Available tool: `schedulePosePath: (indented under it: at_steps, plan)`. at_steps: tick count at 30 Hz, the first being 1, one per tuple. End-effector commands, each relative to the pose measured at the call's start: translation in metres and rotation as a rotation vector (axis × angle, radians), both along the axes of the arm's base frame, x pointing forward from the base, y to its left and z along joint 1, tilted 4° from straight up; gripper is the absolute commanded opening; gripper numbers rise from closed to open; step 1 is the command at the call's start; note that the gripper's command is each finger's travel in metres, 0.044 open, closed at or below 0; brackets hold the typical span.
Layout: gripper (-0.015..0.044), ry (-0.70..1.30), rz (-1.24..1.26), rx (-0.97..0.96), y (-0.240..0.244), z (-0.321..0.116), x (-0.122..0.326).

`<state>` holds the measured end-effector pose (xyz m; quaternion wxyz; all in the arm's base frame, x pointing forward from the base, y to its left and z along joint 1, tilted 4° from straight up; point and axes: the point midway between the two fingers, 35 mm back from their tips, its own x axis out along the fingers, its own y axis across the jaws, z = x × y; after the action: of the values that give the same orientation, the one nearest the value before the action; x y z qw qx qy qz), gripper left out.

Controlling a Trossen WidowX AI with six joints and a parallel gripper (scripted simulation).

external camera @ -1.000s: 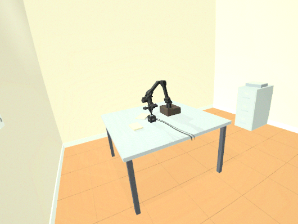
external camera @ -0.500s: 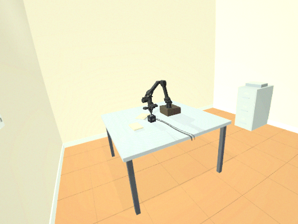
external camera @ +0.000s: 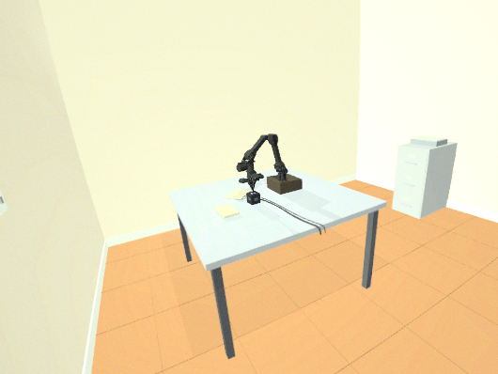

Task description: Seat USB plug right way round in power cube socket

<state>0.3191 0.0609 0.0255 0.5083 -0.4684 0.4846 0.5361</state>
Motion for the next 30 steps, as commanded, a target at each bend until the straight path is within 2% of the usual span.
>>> schedulePosePath:
  at_steps: [1, 14, 18, 30]
  plan:
    - [0.0, 0.001, 0.003, 0.001, 0.0002, -0.0019, 0.0]
    - [0.0, 0.001, 0.003, 0.001, 0.0002, -0.0019, 0.0]
    - [0.0095, 0.0, 0.0, 0.0, 0.0, -0.0001, 0.0001]
    - [0.0095, 0.0, 0.0, 0.0, 0.0, -0.0001, 0.0001]
